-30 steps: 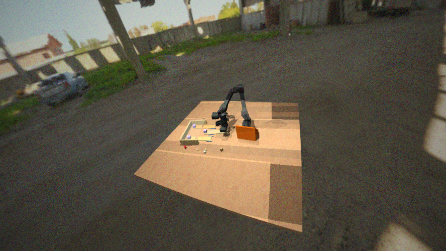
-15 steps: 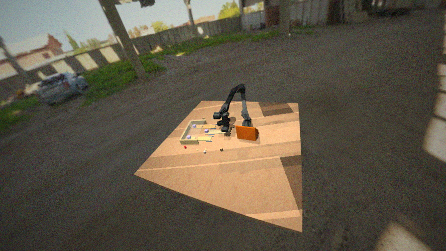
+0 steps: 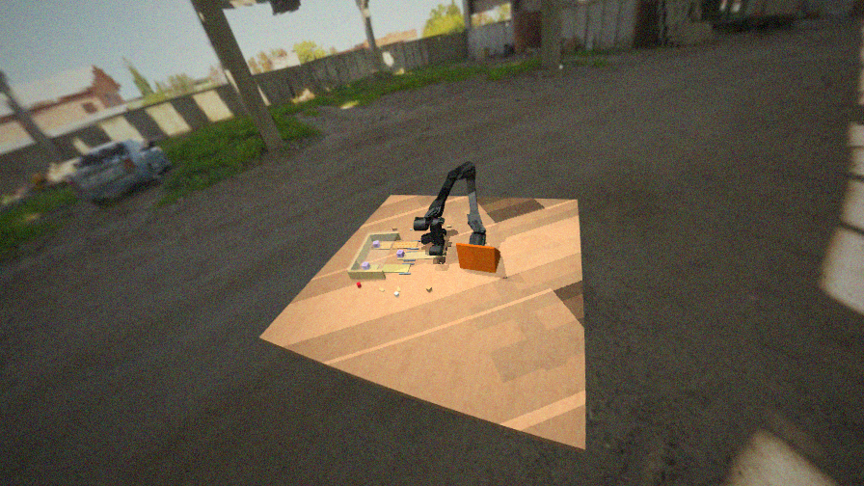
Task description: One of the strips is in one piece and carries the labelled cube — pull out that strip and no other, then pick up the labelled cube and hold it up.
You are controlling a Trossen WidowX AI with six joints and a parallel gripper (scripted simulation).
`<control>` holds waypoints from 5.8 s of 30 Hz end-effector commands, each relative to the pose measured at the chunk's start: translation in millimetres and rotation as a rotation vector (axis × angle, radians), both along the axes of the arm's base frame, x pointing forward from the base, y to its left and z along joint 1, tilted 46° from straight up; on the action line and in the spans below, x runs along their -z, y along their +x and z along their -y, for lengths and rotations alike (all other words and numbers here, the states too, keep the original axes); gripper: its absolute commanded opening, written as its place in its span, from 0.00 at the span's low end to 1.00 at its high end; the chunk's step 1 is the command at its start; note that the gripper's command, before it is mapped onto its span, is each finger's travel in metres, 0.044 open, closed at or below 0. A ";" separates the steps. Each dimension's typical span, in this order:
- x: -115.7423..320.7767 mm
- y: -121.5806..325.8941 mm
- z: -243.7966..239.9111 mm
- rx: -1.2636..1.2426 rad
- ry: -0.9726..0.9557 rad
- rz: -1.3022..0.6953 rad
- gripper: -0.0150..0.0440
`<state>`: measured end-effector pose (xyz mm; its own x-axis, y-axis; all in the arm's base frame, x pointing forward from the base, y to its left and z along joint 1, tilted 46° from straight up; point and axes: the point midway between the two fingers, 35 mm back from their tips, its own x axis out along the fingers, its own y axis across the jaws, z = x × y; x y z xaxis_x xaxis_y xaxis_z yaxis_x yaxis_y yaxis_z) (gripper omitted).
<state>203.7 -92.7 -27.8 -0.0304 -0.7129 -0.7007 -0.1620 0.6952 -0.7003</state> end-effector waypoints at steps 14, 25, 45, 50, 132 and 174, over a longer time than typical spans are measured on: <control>2.5 -11.2 3.8 0.011 -0.004 -0.035 0.25; 2.5 -11.2 3.8 0.011 -0.004 -0.035 0.25; -24.2 35.5 -31.4 0.100 -0.007 0.058 0.61; -24.1 52.8 -33.7 0.100 -0.007 0.059 0.83; 21.6 214.8 -23.3 0.100 -0.007 0.069 0.68; -5.4 157.1 -56.0 0.100 -0.006 0.065 0.25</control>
<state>368.2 -38.9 -25.0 -0.0511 -0.7148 -0.6975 -0.0512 0.6994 -0.7129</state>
